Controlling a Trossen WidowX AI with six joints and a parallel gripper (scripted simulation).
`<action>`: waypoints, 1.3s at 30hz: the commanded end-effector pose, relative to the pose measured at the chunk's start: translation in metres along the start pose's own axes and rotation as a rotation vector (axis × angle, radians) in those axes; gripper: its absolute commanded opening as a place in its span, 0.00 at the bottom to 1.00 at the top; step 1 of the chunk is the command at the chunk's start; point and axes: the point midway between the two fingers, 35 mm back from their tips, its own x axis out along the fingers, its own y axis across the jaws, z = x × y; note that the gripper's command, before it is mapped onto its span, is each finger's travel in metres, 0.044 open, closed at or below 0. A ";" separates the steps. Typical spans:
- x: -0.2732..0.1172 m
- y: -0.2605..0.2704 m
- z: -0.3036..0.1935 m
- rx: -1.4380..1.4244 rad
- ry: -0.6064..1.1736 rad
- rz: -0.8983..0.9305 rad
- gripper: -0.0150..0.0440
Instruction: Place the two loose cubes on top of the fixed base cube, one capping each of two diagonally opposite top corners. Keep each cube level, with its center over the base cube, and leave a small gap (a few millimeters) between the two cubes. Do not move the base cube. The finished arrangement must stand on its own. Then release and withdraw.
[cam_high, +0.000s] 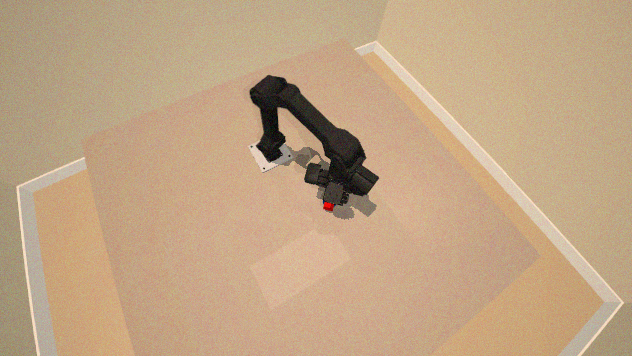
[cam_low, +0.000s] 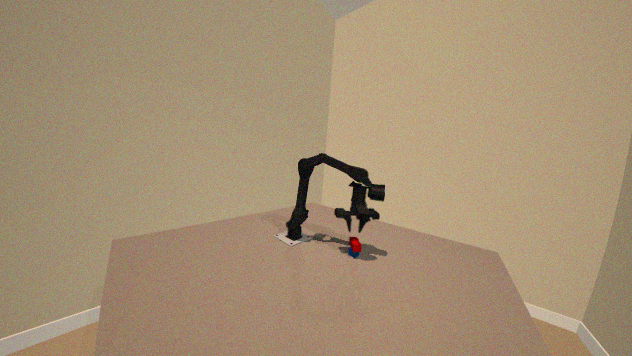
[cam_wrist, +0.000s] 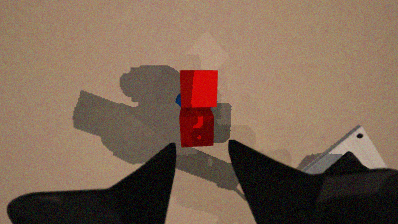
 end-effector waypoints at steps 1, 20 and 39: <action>-0.008 0.001 0.000 0.002 -0.006 0.012 0.60; -0.024 0.001 0.000 0.002 -0.006 0.012 0.60; -0.030 0.047 -0.096 -0.001 0.010 0.004 0.93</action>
